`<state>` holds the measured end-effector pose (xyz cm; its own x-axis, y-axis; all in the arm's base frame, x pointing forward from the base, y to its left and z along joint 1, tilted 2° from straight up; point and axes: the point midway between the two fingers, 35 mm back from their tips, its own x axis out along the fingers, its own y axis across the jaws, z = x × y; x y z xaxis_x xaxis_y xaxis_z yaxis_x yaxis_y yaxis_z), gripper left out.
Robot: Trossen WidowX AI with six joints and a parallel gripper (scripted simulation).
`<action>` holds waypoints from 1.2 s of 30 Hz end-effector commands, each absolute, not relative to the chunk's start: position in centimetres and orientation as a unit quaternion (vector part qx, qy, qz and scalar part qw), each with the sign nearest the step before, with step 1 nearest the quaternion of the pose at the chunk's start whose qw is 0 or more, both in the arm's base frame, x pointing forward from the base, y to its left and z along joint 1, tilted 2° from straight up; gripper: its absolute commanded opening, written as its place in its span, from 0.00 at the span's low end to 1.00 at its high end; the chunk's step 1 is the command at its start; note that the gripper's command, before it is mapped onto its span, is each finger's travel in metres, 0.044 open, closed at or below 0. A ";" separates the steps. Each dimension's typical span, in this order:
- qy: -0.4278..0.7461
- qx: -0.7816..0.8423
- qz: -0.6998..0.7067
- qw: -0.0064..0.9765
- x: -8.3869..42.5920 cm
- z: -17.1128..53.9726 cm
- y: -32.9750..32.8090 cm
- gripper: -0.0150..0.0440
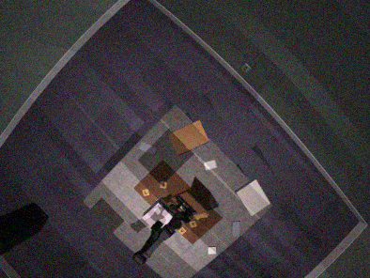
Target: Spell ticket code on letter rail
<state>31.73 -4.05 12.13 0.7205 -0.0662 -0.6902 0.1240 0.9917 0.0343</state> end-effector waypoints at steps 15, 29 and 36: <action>0.370 0.037 -0.049 0.927 31.7 12.1 -4.9 0.25; 0.370 0.036 -0.049 0.927 31.6 12.0 -5.6 0.25; 0.370 0.036 -0.049 0.927 31.5 12.0 -6.0 0.25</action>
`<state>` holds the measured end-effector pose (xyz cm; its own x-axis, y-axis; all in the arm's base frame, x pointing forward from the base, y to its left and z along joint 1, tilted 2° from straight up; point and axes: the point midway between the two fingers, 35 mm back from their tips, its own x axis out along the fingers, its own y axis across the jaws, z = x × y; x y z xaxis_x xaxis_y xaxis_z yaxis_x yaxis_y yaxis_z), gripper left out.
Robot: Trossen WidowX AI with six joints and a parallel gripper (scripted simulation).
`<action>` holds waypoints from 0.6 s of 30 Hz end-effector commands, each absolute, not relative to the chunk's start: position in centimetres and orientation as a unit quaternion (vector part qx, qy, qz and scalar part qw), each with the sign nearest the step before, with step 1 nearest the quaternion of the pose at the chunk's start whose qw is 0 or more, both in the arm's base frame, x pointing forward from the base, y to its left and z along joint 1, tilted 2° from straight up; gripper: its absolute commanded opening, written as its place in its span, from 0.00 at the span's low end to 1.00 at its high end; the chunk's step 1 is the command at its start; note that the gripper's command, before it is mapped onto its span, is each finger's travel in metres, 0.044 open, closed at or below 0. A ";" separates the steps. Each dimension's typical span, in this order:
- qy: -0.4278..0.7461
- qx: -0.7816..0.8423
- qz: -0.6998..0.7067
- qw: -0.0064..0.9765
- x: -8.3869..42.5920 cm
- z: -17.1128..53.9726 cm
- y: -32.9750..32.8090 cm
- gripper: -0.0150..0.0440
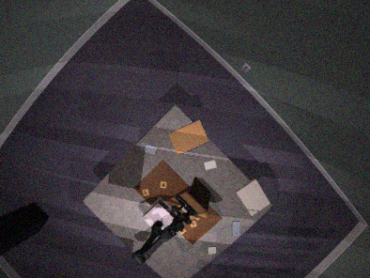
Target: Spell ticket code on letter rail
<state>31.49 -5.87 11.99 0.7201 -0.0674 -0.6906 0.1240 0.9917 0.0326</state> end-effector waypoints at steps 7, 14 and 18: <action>0.370 0.036 -0.049 0.927 31.5 12.0 -6.4 0.25; 0.370 0.036 -0.049 0.927 31.5 12.0 -6.7 0.25; 0.370 0.036 -0.049 0.927 31.4 12.0 -6.9 0.25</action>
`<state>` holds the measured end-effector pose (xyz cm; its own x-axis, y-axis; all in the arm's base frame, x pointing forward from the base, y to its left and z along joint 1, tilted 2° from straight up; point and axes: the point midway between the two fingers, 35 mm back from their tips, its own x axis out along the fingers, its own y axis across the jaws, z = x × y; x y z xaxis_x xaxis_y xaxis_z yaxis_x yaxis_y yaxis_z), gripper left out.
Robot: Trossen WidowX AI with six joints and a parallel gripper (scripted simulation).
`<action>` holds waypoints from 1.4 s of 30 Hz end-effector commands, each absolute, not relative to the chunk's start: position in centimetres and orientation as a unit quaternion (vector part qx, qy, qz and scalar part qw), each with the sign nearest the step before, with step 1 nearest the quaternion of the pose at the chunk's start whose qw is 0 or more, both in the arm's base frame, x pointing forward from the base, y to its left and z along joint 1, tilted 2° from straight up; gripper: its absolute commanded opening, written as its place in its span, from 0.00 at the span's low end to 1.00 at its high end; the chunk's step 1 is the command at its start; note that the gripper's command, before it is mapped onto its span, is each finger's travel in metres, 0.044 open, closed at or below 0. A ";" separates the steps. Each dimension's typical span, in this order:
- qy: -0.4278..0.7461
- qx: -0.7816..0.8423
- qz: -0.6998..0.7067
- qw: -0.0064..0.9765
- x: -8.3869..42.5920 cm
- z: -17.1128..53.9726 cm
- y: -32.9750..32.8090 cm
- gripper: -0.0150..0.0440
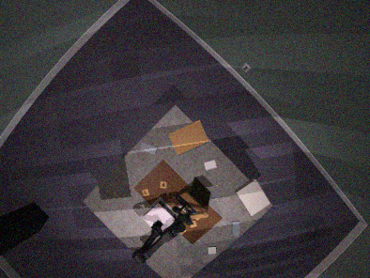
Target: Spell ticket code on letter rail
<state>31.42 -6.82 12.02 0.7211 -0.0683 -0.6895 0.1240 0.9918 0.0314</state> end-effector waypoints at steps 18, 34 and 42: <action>0.370 0.035 -0.050 0.927 31.3 12.0 -7.9 0.25; 0.370 0.035 -0.050 0.927 31.2 11.9 -8.7 0.25; 0.370 0.035 -0.050 0.927 31.1 11.9 -9.2 0.25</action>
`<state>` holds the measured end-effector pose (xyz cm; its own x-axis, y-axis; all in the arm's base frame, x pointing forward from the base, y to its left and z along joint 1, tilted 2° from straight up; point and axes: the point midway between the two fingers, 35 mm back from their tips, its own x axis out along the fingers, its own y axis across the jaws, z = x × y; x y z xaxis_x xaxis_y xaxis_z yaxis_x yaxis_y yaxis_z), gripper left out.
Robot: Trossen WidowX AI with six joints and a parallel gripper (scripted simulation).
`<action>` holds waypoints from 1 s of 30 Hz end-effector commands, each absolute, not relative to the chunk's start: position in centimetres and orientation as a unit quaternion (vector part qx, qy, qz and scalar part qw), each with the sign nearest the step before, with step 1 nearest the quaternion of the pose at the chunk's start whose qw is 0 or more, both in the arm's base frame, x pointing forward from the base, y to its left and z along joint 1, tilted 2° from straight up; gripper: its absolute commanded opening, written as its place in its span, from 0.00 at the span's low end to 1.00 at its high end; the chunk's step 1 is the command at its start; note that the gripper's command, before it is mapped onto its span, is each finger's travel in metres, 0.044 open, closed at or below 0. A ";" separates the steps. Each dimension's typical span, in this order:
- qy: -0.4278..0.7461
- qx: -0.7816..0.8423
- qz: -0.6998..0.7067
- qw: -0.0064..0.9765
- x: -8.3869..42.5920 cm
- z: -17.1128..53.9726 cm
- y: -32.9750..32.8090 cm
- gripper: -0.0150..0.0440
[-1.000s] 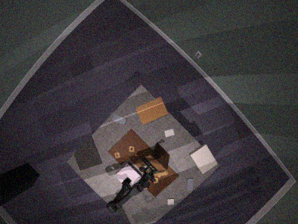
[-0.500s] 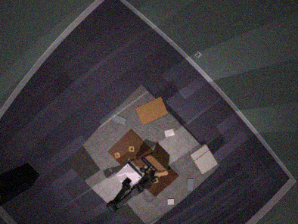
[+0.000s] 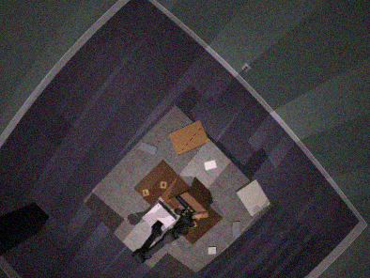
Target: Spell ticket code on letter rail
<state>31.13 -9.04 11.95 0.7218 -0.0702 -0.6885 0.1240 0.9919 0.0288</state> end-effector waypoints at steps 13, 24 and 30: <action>0.370 0.035 -0.050 0.927 30.6 12.5 -9.0 0.75; 0.370 0.035 -0.050 0.927 29.9 13.2 -8.9 0.75; 0.370 0.035 -0.050 0.927 29.6 13.4 -9.0 0.75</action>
<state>29.74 -9.03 13.18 0.7183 -0.0695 -0.6922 0.1245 0.9918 0.0297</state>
